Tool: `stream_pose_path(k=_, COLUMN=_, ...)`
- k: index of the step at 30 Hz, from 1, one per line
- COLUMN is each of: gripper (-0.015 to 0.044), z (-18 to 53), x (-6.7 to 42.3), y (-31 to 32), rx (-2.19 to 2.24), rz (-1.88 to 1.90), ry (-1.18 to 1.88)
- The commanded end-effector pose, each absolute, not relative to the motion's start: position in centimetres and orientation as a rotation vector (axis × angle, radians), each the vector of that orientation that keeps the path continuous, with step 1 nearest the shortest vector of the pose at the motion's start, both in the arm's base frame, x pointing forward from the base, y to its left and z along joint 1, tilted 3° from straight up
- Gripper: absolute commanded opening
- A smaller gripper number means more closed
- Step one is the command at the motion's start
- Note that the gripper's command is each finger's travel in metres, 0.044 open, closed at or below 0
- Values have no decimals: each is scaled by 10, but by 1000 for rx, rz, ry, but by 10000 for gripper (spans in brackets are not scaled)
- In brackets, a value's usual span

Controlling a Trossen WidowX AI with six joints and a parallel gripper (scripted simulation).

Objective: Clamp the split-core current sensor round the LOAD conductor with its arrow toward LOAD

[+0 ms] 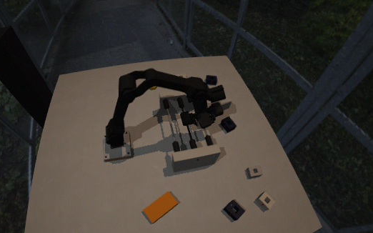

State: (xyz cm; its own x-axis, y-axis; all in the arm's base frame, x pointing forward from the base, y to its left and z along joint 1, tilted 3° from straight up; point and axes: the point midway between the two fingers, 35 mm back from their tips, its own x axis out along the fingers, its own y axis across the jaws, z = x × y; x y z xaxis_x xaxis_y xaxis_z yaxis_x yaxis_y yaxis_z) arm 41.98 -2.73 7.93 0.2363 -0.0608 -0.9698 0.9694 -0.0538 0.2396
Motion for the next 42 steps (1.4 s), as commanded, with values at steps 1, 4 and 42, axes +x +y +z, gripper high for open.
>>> stream_pose_path(k=1, gripper=0, z=79, x=420, y=-27, rx=1317, rz=-1098, ry=963)
stream_pose_path(k=4, gripper=0, z=79, x=418, y=-27, rx=1317, rz=-1098, ry=963)
stream_pose_path(k=42, gripper=272, z=79, x=413, y=-27, rx=1318, rz=-1096, ry=961)
